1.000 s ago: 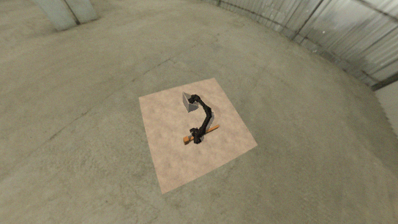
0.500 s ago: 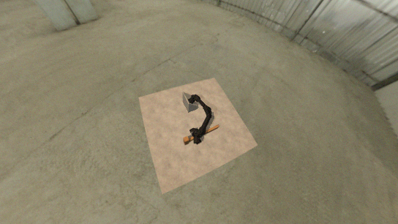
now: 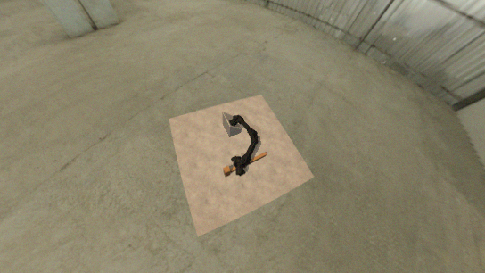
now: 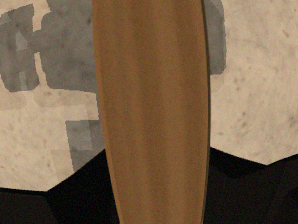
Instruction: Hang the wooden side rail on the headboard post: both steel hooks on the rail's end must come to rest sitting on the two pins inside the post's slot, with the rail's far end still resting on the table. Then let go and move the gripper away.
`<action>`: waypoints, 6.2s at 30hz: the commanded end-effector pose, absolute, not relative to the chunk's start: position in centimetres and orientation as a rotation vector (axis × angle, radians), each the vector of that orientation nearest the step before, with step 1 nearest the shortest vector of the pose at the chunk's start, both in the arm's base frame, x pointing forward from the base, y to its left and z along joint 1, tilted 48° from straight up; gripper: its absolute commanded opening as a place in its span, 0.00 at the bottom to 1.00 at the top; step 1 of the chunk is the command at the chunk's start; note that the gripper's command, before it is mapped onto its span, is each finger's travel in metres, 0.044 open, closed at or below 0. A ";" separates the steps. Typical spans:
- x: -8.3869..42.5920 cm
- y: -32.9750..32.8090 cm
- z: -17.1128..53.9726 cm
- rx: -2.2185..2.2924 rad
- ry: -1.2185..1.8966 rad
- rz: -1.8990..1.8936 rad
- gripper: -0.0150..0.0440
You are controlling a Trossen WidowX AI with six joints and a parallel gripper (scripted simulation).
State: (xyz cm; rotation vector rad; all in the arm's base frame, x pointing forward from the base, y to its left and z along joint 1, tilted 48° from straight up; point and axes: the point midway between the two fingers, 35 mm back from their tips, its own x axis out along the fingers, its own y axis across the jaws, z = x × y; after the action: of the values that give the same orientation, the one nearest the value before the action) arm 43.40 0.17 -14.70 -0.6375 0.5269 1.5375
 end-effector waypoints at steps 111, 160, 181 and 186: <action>43.6 -0.4 -15.5 -0.639 0.532 1.524 0.25; 43.6 0.2 -16.1 -0.638 0.531 1.525 0.25; 43.5 -2.6 -13.2 -0.640 0.533 1.524 1.00; 43.5 -2.6 -13.2 -0.640 0.533 1.524 1.00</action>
State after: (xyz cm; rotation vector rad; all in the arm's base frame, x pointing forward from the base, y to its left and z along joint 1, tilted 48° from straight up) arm 43.51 -2.51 -13.44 -0.6332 0.5335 1.5171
